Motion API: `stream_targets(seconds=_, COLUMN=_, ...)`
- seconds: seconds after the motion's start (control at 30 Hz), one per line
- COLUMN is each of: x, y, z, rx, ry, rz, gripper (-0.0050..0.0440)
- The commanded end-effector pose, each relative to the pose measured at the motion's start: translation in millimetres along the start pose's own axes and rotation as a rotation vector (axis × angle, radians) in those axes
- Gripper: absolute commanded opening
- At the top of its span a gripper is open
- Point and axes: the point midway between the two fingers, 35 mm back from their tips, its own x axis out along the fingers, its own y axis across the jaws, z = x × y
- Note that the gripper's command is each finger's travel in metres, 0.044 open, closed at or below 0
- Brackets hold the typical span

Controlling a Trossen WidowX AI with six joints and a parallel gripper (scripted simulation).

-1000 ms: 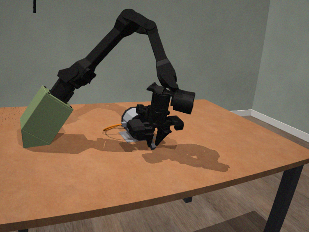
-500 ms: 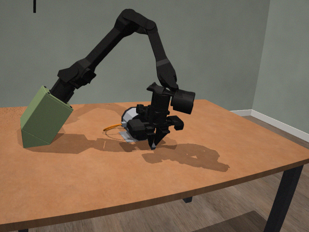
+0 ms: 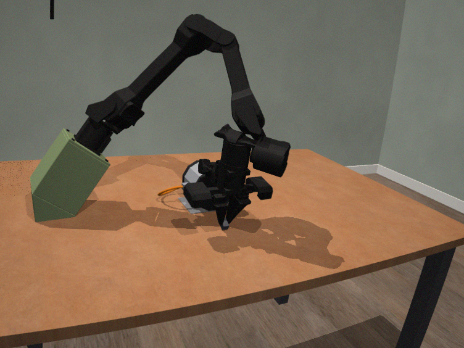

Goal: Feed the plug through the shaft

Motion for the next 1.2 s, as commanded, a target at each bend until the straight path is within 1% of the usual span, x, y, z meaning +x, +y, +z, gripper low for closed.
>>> stream_targets(seconds=0.0, x=2.3, y=5.3, z=-2.5, rx=0.005, ry=-0.013, rz=0.002, gripper=0.0)
stream_targets(seconds=0.1, x=-0.4, y=2.9, z=-2.3, rx=0.002, ry=-0.001, rz=0.0, gripper=0.0)
stream_targets(seconds=0.27, x=5.7, y=3.1, z=-3.8, rx=0.005, ry=-0.013, rz=0.002, gripper=0.0)
stream_targets(seconds=0.57, x=5.6, y=1.9, z=-4.4, rx=0.005, ry=-0.014, rz=0.002, gripper=0.0)
stream_targets(seconds=0.6, x=2.6, y=1.2, z=-4.5, rx=0.0, ry=-0.004, rz=0.0, gripper=0.0024)
stream_targets(seconds=0.77, x=2.6, y=1.2, z=-4.5, rx=0.0, ry=-0.004, rz=0.0, gripper=0.0144)
stream_targets(seconds=0.8, x=2.6, y=1.2, z=-4.5, rx=0.0, ry=-0.004, rz=0.0, gripper=0.016)
stream_targets(seconds=1.17, x=6.7, y=0.1, z=-1.4, rx=0.005, ry=-0.013, rz=0.002, gripper=0.016)
